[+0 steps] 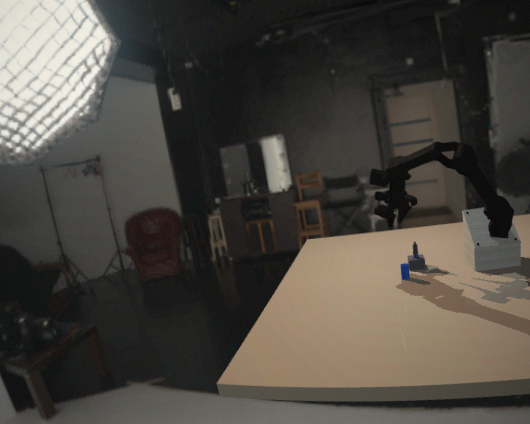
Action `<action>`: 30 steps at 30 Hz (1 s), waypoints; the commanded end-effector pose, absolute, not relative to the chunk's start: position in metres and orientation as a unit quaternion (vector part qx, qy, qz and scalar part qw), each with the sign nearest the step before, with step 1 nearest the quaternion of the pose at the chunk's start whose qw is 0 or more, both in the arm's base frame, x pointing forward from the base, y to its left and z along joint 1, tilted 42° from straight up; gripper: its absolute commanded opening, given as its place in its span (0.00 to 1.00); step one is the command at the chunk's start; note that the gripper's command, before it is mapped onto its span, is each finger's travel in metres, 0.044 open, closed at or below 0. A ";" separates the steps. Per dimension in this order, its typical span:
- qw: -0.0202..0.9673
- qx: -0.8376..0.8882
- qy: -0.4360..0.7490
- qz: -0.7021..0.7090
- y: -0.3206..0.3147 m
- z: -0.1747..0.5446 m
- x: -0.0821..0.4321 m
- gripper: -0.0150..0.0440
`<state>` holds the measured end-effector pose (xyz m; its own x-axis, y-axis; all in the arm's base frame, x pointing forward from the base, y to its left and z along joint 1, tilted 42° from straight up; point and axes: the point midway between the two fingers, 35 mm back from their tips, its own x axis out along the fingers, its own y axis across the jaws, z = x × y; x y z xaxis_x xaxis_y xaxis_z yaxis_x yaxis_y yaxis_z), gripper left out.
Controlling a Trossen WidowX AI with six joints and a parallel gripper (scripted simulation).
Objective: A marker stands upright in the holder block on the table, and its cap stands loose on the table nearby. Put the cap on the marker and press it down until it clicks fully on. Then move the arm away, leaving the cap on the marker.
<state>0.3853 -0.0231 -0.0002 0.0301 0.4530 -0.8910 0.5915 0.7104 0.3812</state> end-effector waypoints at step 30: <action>0.450 0.469 0.757 -0.066 0.130 0.005 0.341 0.68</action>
